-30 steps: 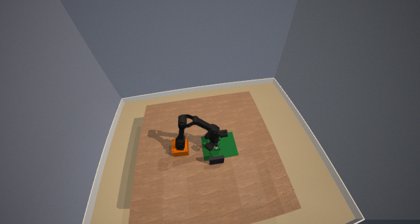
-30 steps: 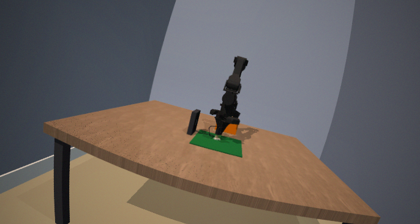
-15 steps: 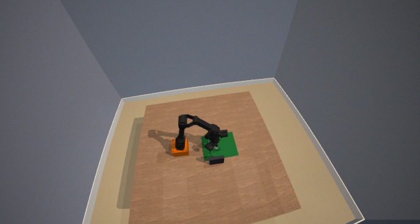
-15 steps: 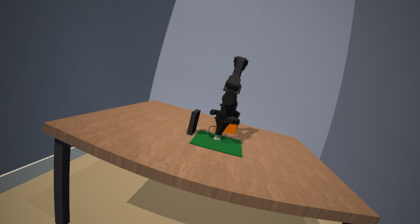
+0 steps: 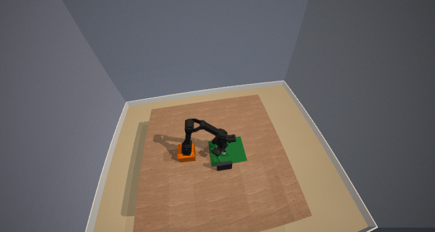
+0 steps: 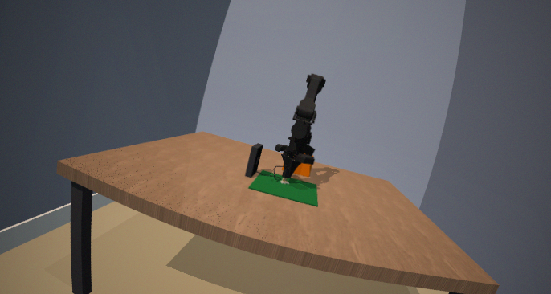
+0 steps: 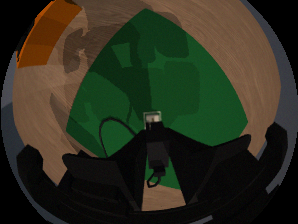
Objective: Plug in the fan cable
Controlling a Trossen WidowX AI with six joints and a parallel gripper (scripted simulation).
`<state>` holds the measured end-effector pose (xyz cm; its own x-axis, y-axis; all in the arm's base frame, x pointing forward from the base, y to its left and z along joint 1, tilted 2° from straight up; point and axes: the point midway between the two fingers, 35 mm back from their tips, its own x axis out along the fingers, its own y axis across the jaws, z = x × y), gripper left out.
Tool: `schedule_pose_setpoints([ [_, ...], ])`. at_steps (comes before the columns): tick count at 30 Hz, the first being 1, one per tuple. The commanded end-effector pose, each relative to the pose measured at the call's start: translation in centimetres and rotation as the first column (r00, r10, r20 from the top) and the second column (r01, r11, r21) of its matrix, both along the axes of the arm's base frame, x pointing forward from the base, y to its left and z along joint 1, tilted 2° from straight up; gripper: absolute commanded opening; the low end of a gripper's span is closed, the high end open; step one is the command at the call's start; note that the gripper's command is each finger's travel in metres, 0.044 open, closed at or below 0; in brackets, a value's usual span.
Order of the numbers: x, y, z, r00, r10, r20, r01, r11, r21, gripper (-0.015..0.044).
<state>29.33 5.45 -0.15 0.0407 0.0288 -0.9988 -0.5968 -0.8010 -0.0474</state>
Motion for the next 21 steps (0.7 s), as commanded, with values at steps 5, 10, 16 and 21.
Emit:
schedule_pose_setpoints([
  [5, -0.12, 0.04, -0.23, 1.0, -0.003, -0.002, 0.003, 1.0, 0.003, 0.0],
  [10, -0.12, 0.04, -0.32, 1.0, -0.003, -0.002, 0.003, 1.0, 0.003, 0.0],
  [16, -0.08, 0.05, -0.38, 1.0, -0.003, -0.002, 0.003, 1.0, 0.003, 0.0],
  [21, -0.06, 0.06, -0.5, 1.0, -0.003, -0.002, 0.003, 1.0, 0.003, 0.0],
])
